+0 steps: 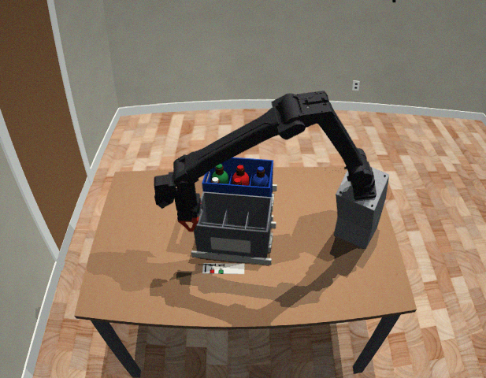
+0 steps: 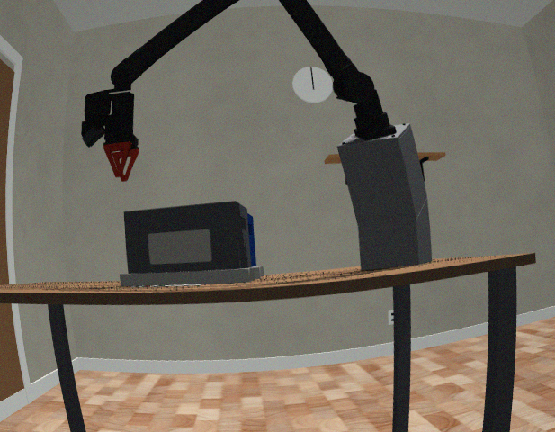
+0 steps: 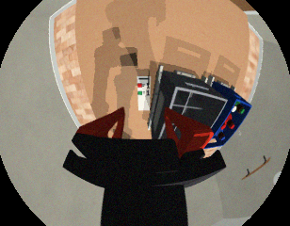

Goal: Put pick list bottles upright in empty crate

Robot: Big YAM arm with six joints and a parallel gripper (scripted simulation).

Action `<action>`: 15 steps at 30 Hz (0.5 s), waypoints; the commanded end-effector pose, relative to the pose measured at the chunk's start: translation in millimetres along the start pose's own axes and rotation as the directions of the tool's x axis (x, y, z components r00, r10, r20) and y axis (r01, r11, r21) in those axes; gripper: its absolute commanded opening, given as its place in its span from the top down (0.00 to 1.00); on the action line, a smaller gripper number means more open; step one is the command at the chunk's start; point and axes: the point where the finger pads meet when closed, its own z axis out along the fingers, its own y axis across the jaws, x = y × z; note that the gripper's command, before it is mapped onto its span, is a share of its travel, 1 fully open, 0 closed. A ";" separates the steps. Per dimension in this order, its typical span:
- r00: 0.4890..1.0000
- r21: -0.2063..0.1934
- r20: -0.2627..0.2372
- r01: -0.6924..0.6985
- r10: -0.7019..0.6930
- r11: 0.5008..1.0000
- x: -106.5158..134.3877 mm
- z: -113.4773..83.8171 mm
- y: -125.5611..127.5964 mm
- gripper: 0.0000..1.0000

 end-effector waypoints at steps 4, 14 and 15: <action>0.989 -0.011 0.051 -0.142 0.142 0.990 -5.1 -25.9 -19.2 0.39; 0.908 -0.017 0.034 -0.418 0.419 0.908 12.2 -33.7 -66.4 0.39; 0.894 -0.018 0.033 -0.447 0.447 0.895 13.9 -34.5 -71.1 0.39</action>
